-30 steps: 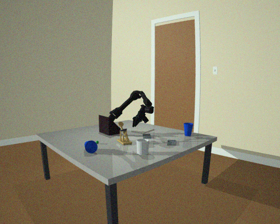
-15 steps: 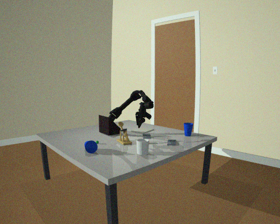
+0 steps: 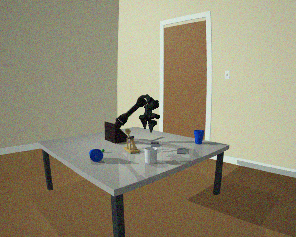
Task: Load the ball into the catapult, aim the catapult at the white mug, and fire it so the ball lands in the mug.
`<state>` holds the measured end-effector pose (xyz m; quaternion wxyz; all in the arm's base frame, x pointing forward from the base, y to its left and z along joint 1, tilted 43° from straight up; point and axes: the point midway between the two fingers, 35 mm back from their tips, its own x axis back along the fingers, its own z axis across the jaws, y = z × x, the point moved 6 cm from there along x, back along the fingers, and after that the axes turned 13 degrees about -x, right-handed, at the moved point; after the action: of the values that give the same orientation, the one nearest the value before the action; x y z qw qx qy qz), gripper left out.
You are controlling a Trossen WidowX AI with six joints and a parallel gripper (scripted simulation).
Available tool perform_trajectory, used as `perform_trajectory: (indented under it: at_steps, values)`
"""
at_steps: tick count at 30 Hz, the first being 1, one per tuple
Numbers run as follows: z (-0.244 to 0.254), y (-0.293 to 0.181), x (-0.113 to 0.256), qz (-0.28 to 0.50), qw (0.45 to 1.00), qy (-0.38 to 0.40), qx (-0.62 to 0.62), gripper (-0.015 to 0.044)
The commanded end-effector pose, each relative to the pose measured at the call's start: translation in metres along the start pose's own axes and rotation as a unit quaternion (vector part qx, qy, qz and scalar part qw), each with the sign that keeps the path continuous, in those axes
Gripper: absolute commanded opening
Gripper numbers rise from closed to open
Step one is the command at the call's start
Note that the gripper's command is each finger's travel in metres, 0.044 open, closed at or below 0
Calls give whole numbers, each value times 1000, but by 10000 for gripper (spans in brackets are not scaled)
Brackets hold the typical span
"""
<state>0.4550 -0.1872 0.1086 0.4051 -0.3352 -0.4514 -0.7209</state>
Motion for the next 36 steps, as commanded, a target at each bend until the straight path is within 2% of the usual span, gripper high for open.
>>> perform_trajectory:
  at_steps: [1, 20, 36]
  values:
    - [-23, 14, -2, -32, 998, 19, -58, 440]
    - [-131, 52, 12, -156, 944, 118, -267, 440]
    - [-135, 52, 12, -159, 940, 122, -274, 440]
